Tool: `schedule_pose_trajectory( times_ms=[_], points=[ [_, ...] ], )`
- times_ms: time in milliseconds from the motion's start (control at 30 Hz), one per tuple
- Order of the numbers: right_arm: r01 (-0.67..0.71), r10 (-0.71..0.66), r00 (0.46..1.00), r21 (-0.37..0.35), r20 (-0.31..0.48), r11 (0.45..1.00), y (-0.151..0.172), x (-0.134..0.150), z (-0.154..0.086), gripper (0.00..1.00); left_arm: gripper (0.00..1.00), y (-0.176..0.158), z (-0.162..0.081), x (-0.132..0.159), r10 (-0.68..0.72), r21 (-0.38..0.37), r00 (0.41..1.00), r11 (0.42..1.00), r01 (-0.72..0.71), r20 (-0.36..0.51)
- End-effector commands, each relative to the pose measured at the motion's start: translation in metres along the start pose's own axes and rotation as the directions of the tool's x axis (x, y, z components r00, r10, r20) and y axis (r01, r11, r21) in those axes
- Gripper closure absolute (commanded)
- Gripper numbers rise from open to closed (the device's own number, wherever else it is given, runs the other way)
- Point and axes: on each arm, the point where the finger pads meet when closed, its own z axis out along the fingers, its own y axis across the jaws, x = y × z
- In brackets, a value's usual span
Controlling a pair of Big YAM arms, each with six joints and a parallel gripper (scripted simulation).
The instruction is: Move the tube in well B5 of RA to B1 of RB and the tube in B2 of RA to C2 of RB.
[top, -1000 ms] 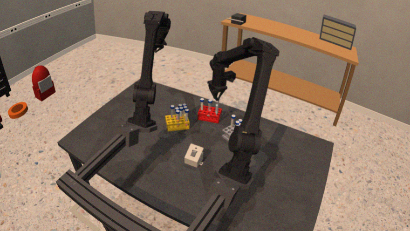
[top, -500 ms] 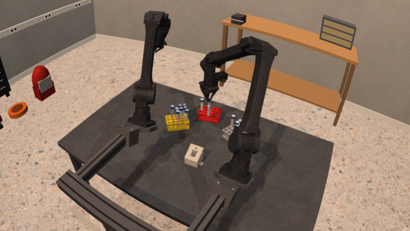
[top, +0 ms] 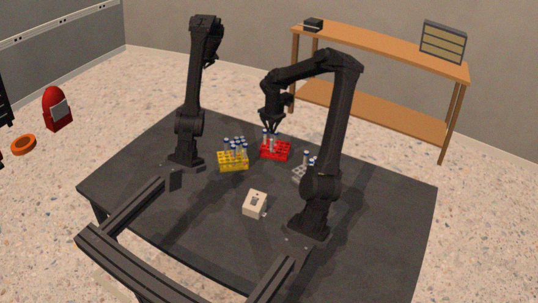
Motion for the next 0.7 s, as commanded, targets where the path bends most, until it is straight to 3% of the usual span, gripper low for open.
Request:
schedule_pose_trajectory(
  times_ms=[0,133,167,667],
  points=[
    [0.144,-0.144,0.99,-0.018,0.015,0.989,0.004,-0.007,-0.002,1.0,0.7,-0.005,-0.013,-0.015,-0.013,0.022,0.999,1.0,0.013,0.03],
    [0.211,-0.211,0.977,-0.017,0.016,0.977,0.004,-0.007,-0.003,1.0,0.7,-0.005,-0.013,-0.015,-0.013,0.022,0.999,1.0,0.013,0.03],
    [0.236,-0.236,0.972,-0.012,0.007,0.972,0.009,0.01,0.001,1.0,0.7,-0.005,-0.013,-0.015,-0.013,0.022,0.999,1.0,0.013,0.03],
    [0.217,-0.217,0.976,-0.004,0.002,0.976,0.027,0.051,0.005,1.0,0.7,-0.005,-0.013,-0.015,-0.013,0.022,0.999,1.0,0.013,0.03]
  ],
)
